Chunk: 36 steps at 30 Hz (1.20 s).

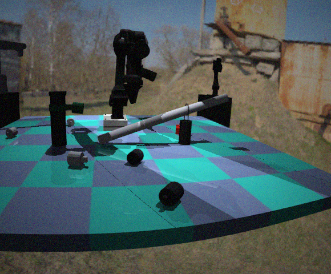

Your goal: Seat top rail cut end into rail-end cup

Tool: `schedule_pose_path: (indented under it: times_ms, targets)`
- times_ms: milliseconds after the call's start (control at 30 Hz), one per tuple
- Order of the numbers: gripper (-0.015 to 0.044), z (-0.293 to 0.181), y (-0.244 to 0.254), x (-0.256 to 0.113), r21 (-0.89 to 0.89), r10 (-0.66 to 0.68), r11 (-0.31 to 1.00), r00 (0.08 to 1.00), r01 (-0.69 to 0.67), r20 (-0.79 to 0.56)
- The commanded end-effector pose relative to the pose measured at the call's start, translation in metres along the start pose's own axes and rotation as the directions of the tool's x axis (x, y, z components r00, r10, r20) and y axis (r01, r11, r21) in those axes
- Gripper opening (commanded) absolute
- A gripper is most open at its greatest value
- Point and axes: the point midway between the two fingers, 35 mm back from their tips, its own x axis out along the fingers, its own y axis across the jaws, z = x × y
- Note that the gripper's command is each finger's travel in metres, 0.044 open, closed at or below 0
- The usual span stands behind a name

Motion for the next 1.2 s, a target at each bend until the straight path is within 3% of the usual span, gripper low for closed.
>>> schedule_pose_path:
  times_ms: [0, 233, 467, 1167]
  targets:
    - [0.044, 0.005, 0.001, 0.016, -0.184, 0.072, 0.98, 0.997, -0.077, -0.032]
    - [0.044, 0.005, 0.001, 0.016, -0.184, 0.072, 0.98, 0.997, -0.077, -0.032]
    - [0.044, 0.004, 0.004, 0.051, -0.184, 0.072, 0.98, 0.997, -0.077, -0.032]
    - [0.044, 0.004, 0.005, 0.076, -0.184, 0.072, 0.98, 0.997, -0.077, -0.032]
